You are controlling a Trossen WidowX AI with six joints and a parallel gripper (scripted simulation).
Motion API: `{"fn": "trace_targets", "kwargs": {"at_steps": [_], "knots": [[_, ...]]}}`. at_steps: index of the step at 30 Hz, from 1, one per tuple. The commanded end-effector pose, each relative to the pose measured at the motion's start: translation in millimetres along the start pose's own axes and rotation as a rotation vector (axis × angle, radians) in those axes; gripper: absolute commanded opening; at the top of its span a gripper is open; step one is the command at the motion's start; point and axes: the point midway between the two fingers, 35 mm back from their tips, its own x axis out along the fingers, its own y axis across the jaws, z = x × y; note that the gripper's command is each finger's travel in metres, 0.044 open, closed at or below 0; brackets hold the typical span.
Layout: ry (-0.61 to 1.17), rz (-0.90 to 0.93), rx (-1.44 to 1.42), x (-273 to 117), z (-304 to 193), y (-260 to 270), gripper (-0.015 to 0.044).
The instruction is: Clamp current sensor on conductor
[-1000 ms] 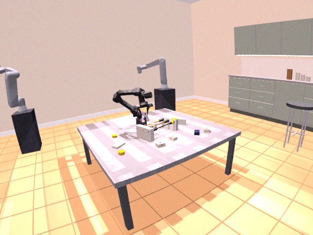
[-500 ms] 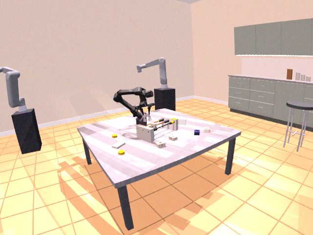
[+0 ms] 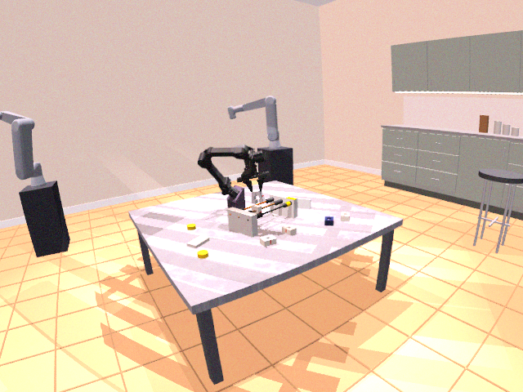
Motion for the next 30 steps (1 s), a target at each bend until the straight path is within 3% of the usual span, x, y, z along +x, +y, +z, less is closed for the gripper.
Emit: {"fn": "trace_targets", "kwargs": {"at_steps": [1, 13, 30], "knots": [[-0.007, 0.007, 0.067, 5.3, 0.6, 18.8, 0.0000], [-0.014, 0.025, 0.277, 29.7, 0.3, 74.1, 0.0000], [-0.014, 0.026, 0.279, 53.2, 0.8, 76.2, 0.0000]]}}
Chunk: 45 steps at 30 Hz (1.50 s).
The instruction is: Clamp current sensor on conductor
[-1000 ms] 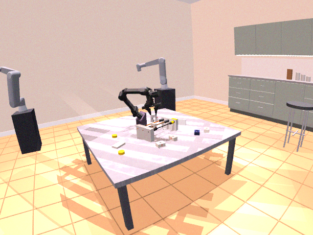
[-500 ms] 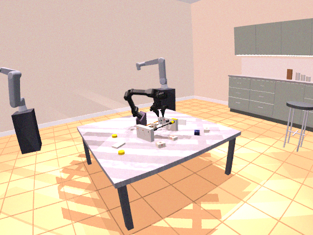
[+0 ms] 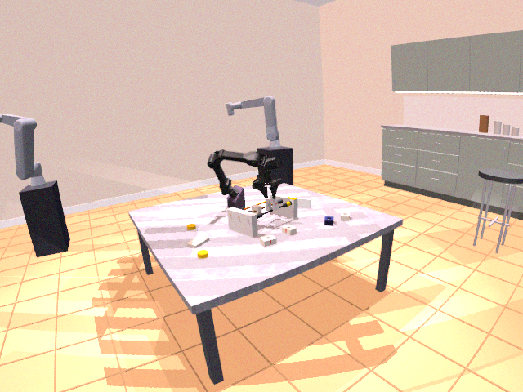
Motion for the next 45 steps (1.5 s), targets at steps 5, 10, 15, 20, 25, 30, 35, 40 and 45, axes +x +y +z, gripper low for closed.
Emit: {"fn": "trace_targets", "kwargs": {"at_steps": [5, 10, 15, 20, 25, 30, 35, 40, 45], "knots": [[-0.006, 0.003, -0.007, 11.6, -0.2, 0.8, 0.0000], [-0.006, 0.004, -0.006, 19.7, 0.0, 0.7, 0.0000], [-0.007, 0.004, -0.005, 27.8, 0.4, 0.5, 0.0000], [-0.002, 0.001, 0.002, 29.2, 0.8, 0.1, 0.0000], [-0.002, 0.001, 0.002, 29.2, 0.8, 0.1, 0.0000], [-0.002, 0.001, 0.002, 29.2, 0.8, 0.1, 0.0000], [-0.002, 0.001, 0.002, 29.2, 0.8, 0.1, 0.0000], [-0.002, 0.001, 0.002, 29.2, 0.8, 0.1, 0.0000], [-0.002, 0.001, 0.002, 29.2, 0.8, 0.1, 0.0000]]}}
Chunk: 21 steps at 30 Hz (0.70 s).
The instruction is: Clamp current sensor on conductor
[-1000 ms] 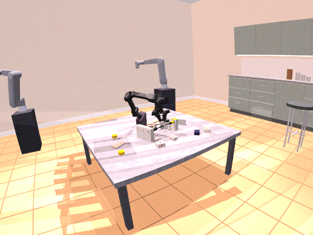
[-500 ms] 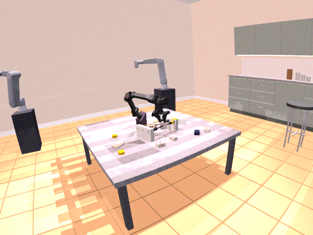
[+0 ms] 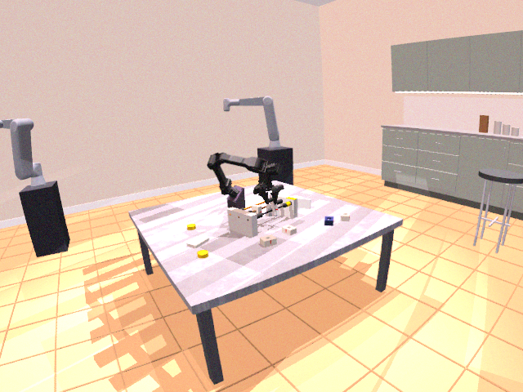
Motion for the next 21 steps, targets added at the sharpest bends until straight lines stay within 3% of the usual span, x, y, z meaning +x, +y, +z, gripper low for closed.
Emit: {"fn": "trace_targets", "kwargs": {"at_steps": [1, 21], "knots": [[0.001, 0.004, 0.001, -1.6, -1.1, 0.6, 0.0000], [0.001, -0.005, 0.000, -1.4, -1.2, 1.5, 0.0000]]}}
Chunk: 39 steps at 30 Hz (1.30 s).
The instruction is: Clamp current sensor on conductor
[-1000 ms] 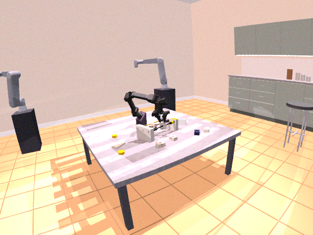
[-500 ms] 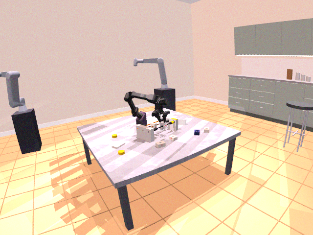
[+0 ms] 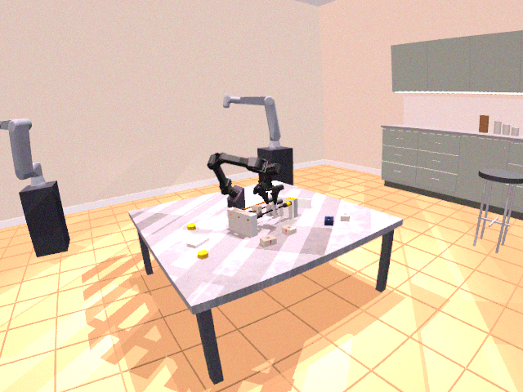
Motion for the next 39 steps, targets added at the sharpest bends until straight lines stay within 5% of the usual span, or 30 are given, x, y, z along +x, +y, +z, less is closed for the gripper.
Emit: {"fn": "trace_targets", "kwargs": {"at_steps": [1, 23, 39], "knots": [[0.002, -0.007, 0.003, -1.0, -1.4, 2.5, 0.0000], [-0.002, -0.215, 0.000, 4.9, -1.1, 15.2, 0.0000], [-0.003, -0.192, -0.004, 4.1, 0.4, 13.7, 0.0420]]}}
